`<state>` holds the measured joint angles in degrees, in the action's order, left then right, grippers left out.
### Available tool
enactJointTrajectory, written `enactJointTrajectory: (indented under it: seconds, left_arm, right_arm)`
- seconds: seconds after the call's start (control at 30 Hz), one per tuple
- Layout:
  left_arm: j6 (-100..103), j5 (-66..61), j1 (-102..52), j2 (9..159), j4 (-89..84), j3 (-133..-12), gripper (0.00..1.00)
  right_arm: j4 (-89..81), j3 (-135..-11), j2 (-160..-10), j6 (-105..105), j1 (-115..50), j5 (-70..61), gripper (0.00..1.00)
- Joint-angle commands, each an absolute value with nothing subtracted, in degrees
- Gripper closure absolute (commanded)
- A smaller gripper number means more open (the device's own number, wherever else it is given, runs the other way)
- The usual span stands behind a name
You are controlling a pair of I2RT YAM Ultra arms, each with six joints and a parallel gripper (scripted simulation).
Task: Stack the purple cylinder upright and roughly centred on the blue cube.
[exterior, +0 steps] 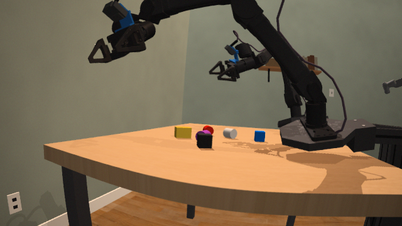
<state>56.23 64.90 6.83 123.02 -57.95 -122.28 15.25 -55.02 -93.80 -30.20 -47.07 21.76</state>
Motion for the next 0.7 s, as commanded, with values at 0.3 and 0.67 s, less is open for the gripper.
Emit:
enactJointTrajectory:
  seconds: [0.3,0.67]
  left_arm:
    - [45.04,62.34,2.9,109.64,-42.32,-101.11,0.0]
    - [30.83,56.91,-3.41,93.73,-29.04,-77.69,0.0]
  right_arm:
    - [-6.31,-60.46,-100.93,-6.04,-41.91,16.12,0.0]
    - [-14.5,-66.54,-108.69,0.23,-37.31,10.57,0.0]
